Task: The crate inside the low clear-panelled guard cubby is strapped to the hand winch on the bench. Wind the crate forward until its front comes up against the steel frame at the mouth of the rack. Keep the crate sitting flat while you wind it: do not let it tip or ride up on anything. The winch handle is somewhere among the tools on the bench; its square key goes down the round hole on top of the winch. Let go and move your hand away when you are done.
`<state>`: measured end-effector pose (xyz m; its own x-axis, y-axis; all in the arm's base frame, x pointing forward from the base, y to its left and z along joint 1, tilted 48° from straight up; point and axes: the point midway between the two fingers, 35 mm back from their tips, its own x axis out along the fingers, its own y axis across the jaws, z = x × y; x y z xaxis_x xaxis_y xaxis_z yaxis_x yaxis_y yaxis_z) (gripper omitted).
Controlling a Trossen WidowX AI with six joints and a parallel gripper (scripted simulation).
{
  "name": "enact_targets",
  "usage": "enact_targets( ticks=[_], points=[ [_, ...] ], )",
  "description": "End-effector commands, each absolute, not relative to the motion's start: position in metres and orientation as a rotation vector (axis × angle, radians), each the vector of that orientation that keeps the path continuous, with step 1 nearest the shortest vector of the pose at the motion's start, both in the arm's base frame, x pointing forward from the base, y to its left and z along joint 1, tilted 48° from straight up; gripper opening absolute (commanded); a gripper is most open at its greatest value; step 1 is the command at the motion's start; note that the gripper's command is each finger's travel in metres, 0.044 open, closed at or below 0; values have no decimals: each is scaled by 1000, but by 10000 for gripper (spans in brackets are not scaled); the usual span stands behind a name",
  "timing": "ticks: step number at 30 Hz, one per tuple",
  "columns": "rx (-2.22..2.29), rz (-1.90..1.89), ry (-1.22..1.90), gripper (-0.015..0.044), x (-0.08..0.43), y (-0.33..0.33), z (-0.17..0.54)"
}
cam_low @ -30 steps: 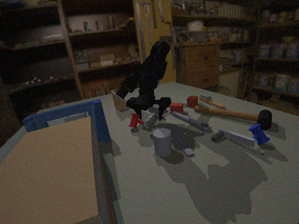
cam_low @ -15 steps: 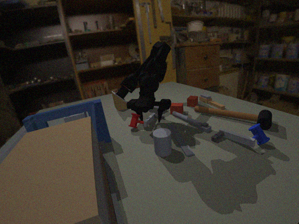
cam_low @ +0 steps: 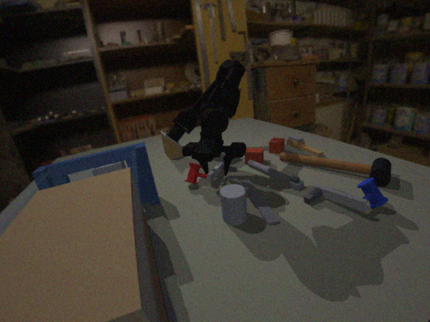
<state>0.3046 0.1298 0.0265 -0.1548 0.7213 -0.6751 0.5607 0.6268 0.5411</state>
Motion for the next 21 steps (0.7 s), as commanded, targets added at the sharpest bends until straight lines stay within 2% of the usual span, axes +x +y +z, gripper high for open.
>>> enact_targets(
  ticks=[1,21],
  points=[
    [1029,199,1832,267,305,130,27],
    [1029,199,1832,133,305,130,27]
  ],
)
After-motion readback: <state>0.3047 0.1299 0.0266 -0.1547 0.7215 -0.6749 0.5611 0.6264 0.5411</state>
